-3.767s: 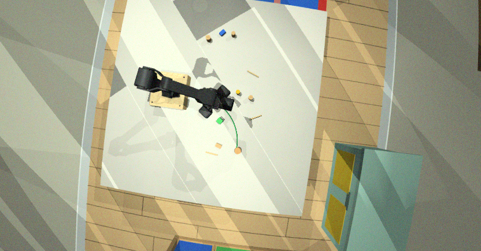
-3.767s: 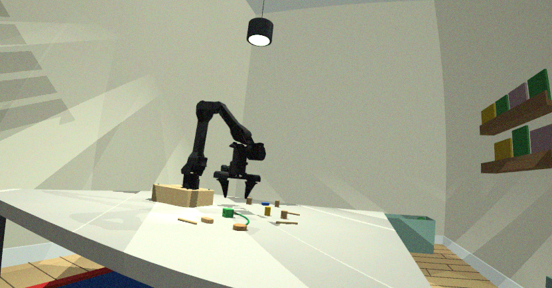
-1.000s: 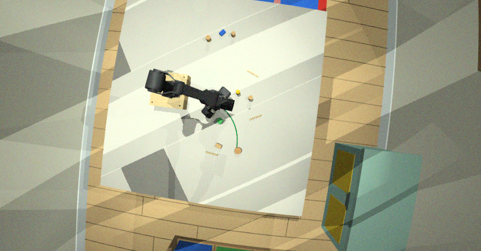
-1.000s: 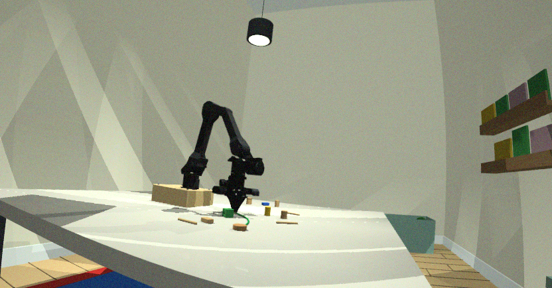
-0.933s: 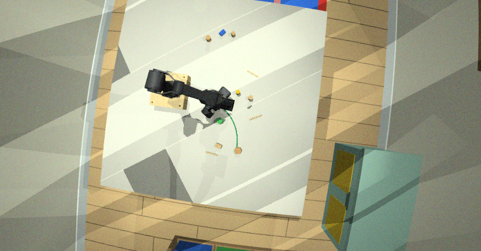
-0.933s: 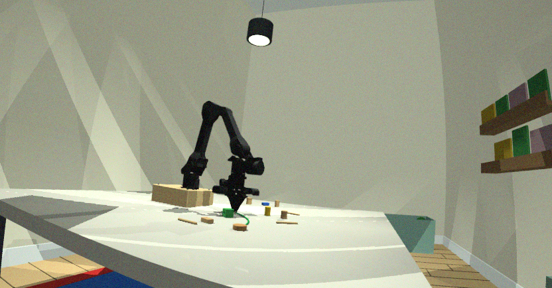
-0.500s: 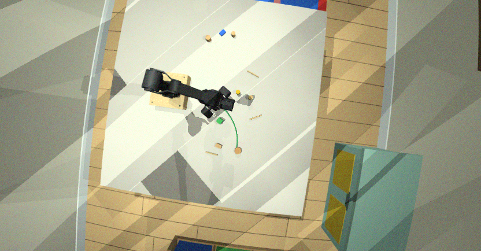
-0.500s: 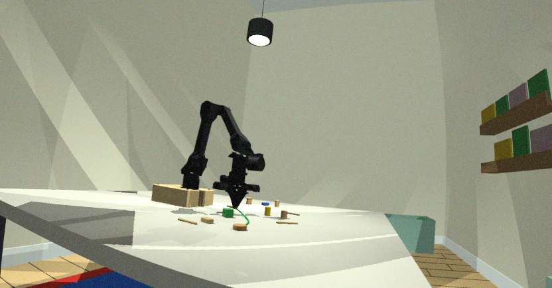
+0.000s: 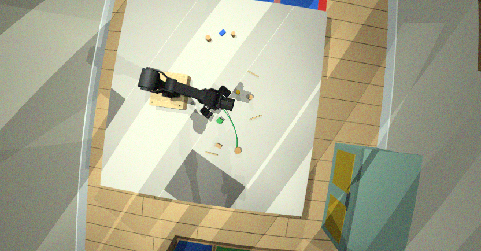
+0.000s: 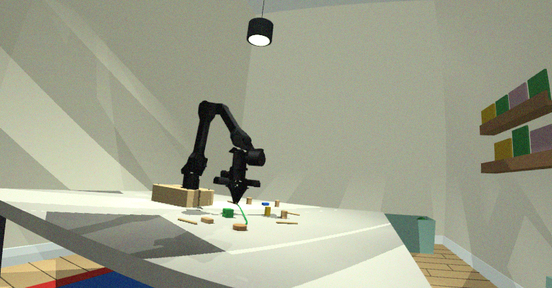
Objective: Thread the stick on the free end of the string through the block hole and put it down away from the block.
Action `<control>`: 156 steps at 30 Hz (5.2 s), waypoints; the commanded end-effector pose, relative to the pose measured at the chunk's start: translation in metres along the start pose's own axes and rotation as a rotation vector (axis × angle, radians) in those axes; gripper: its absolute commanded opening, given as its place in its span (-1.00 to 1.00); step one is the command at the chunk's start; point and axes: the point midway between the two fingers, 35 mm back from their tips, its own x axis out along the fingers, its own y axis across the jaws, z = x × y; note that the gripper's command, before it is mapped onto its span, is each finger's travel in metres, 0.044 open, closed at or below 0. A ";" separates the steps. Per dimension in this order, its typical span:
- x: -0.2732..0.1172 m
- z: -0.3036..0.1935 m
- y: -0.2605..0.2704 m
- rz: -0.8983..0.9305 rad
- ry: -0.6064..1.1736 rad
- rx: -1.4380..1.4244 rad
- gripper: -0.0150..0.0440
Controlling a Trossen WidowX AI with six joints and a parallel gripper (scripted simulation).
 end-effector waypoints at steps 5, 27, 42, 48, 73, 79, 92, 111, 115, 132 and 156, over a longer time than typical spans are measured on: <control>-0.011 0.000 0.000 -0.001 0.002 -0.001 -0.49; -0.029 -0.011 0.002 0.009 -0.040 0.002 -0.49; -0.044 -0.026 0.006 0.016 -0.091 0.005 -0.49; -0.050 -0.031 0.008 0.017 -0.113 0.008 -0.49; -0.076 -0.052 0.018 0.015 -0.209 0.007 -0.49; -0.082 -0.057 0.021 0.013 -0.233 0.005 -0.49; -0.096 -0.065 0.027 0.006 -0.284 0.002 -0.49; -0.101 -0.069 0.029 0.063 -0.300 0.357 -0.49; -0.101 -0.069 0.029 0.086 -0.295 0.493 -0.49; -0.102 -0.070 0.027 0.183 -0.260 1.071 -0.49; -0.096 -0.079 0.029 0.249 -0.213 1.725 -0.49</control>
